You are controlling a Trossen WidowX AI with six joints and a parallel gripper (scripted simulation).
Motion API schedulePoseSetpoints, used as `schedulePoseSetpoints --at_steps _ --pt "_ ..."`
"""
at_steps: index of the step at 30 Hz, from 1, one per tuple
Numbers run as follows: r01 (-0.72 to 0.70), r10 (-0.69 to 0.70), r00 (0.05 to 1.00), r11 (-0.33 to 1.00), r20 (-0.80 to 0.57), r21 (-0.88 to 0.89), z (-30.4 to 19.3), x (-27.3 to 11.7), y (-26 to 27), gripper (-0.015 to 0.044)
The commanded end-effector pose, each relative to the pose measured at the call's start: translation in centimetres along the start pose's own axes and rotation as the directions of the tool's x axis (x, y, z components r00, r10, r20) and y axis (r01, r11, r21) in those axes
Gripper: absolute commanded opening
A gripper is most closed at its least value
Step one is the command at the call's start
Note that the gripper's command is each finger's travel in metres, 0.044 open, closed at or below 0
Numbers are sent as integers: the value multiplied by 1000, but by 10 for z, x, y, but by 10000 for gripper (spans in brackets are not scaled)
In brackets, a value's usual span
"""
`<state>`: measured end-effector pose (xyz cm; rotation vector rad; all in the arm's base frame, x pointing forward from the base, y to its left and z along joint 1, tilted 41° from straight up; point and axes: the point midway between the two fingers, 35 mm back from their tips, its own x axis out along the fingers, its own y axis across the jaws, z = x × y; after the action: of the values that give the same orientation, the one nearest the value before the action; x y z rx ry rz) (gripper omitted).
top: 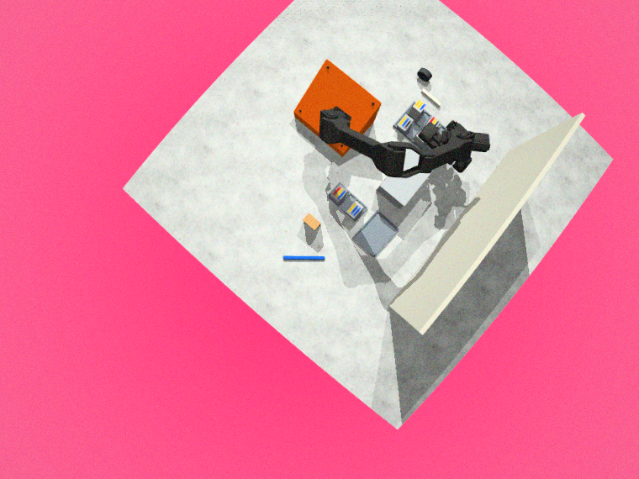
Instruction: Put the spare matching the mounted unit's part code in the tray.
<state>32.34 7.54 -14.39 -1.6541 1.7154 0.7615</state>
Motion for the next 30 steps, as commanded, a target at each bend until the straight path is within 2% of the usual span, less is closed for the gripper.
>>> schedulePoseSetpoints --at_steps 1,5,14,21,30 --pt "0 0 1000 1000 0 0 0 0 0 0" --pt "0 0 1000 1000 1 0 0 -6 -1 0" --pt "3 -3 1000 1000 -1 -6 0 -78 0 0" --pt "16 -16 1000 1000 2 -10 1 -82 -2 0" --pt "3 -3 1000 1000 2 -8 -1 -143 5 0"
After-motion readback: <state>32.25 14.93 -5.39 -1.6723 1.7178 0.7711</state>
